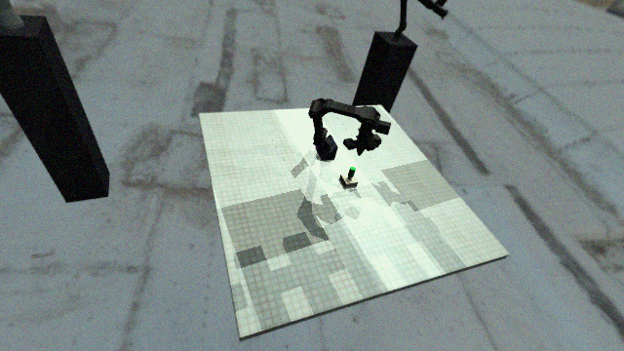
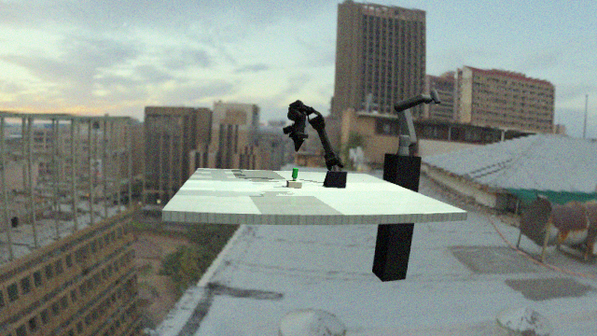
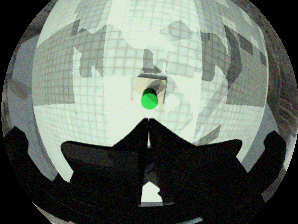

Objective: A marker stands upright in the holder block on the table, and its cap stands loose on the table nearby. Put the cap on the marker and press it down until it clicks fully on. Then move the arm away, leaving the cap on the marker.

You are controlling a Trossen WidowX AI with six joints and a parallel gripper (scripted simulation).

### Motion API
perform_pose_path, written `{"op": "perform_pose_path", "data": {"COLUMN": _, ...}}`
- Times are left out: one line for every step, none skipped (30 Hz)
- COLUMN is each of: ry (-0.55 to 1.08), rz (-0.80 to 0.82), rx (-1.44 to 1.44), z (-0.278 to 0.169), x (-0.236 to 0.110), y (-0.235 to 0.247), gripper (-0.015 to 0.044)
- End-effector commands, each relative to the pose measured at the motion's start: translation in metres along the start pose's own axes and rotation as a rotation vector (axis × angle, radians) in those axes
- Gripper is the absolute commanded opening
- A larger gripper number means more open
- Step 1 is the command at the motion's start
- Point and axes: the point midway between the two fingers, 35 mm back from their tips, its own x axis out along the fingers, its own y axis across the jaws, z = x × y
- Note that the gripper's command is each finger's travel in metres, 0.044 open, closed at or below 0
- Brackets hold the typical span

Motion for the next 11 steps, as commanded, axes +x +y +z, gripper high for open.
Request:
{"op": "perform_pose_path", "data": {"ry": 0.015, "rz": -0.003, "rx": 0.007, "z": -0.0009, "x": -0.0014, "y": -0.0029, "gripper": 0.0053}}
{"op": "perform_pose_path", "data": {"ry": 0.015, "rz": -0.003, "rx": 0.007, "z": -0.0009, "x": -0.0014, "y": -0.0029, "gripper": 0.0079}}
{"op": "perform_pose_path", "data": {"ry": 0.015, "rz": -0.003, "rx": 0.007, "z": -0.0009, "x": -0.0014, "y": -0.0029, "gripper": 0.0105}}
{"op": "perform_pose_path", "data": {"ry": 0.015, "rz": -0.003, "rx": 0.007, "z": -0.0009, "x": -0.0014, "y": -0.0029, "gripper": 0.0131}}
{"op": "perform_pose_path", "data": {"ry": 0.015, "rz": -0.003, "rx": 0.007, "z": -0.0009, "x": -0.0014, "y": -0.0029, "gripper": 0.0157}}
{"op": "perform_pose_path", "data": {"ry": 0.015, "rz": -0.003, "rx": 0.007, "z": -0.0009, "x": -0.0014, "y": -0.0029, "gripper": 0.0184}}
{"op": "perform_pose_path", "data": {"ry": 0.015, "rz": -0.003, "rx": 0.007, "z": -0.0009, "x": -0.0014, "y": -0.0029, "gripper": 0.0210}}
{"op": "perform_pose_path", "data": {"ry": 0.015, "rz": -0.003, "rx": 0.007, "z": -0.0009, "x": -0.0014, "y": -0.0029, "gripper": 0.0236}}
{"op": "perform_pose_path", "data": {"ry": 0.015, "rz": -0.003, "rx": 0.007, "z": -0.0009, "x": -0.0014, "y": -0.0029, "gripper": 0.0263}}
{"op": "perform_pose_path", "data": {"ry": 0.015, "rz": -0.003, "rx": 0.007, "z": -0.0009, "x": -0.0014, "y": -0.0029, "gripper": 0.0289}}
{"op": "perform_pose_path", "data": {"ry": 0.015, "rz": -0.003, "rx": 0.007, "z": -0.0009, "x": -0.0014, "y": -0.0029, "gripper": 0.0315}}
